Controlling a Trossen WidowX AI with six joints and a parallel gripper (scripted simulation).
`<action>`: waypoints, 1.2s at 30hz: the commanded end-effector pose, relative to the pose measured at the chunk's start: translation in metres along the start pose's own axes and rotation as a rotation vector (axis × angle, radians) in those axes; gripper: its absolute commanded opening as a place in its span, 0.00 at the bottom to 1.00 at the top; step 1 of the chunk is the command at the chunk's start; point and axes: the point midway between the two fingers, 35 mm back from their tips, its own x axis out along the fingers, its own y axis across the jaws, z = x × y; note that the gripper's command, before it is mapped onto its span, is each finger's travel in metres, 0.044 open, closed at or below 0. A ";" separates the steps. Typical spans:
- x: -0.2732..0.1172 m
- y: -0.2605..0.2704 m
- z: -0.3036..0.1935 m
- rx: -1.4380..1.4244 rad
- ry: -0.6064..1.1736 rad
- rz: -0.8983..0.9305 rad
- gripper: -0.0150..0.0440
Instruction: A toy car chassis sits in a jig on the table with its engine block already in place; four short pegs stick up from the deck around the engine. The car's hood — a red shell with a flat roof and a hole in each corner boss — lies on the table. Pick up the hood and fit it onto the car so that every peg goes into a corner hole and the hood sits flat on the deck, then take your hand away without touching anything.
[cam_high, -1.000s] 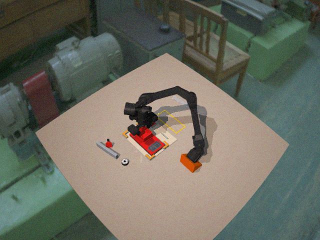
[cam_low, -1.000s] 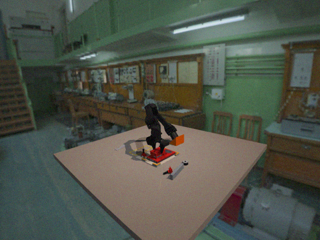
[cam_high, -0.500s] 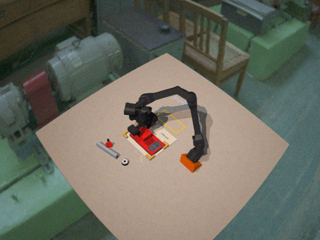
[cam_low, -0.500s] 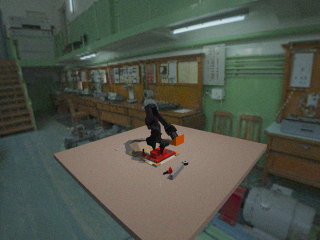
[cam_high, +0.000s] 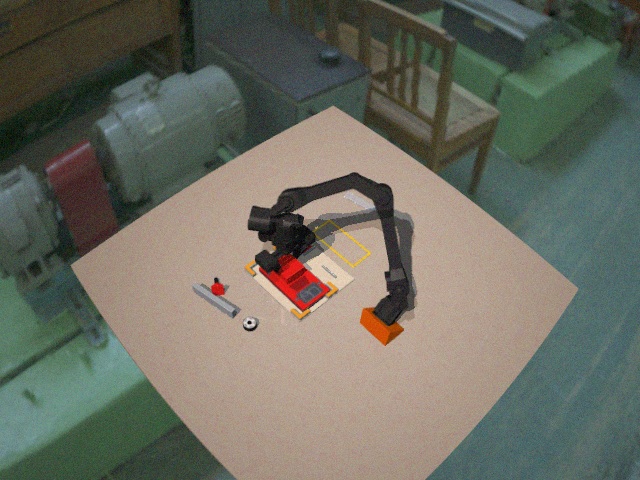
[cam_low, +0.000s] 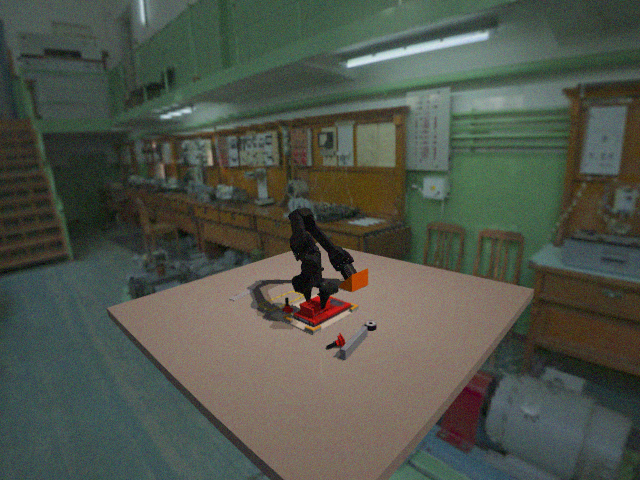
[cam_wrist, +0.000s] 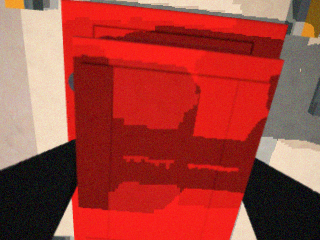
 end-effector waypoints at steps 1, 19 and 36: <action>0.002 0.000 0.001 -0.004 -0.004 -0.003 0.25; 0.009 0.000 0.001 -0.004 -0.004 -0.003 0.25; 0.010 0.000 0.000 0.000 0.000 -0.001 0.48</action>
